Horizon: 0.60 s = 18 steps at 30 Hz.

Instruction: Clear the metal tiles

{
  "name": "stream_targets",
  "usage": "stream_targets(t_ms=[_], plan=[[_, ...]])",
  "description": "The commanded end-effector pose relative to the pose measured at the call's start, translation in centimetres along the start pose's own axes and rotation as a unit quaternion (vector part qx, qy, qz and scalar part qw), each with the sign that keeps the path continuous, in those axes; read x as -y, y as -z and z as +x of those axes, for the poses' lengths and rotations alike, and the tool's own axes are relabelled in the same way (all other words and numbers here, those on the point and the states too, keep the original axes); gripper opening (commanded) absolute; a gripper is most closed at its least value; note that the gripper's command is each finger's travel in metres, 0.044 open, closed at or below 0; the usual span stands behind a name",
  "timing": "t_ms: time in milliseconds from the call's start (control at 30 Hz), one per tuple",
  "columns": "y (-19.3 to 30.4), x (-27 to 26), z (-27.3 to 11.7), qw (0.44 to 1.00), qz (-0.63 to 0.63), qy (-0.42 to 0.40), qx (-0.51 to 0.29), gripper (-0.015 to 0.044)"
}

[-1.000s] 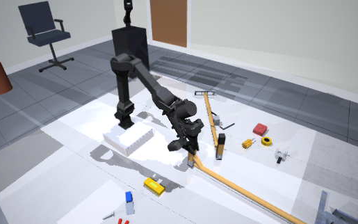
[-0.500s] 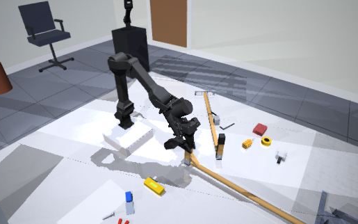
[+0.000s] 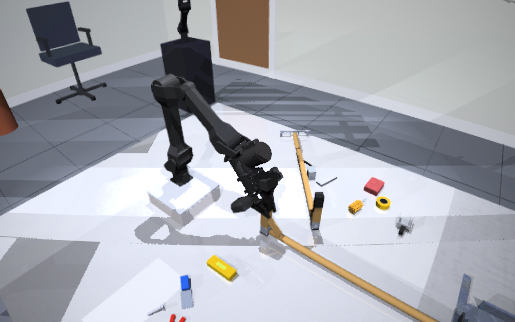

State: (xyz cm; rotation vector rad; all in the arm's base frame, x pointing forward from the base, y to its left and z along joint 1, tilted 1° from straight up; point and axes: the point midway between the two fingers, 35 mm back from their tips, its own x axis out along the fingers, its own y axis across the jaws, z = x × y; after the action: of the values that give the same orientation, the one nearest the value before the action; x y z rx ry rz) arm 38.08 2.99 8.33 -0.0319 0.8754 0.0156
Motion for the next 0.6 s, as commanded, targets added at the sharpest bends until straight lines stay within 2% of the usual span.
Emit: stream_targets(t_ms=[0, 567], plan=[[0.2, 0.1, -0.5, 1.000, 0.002, 0.002, 0.007, 0.0000], [2.0, 0.2, -1.4, 1.000, 0.002, 0.001, 0.007, 0.0000]])
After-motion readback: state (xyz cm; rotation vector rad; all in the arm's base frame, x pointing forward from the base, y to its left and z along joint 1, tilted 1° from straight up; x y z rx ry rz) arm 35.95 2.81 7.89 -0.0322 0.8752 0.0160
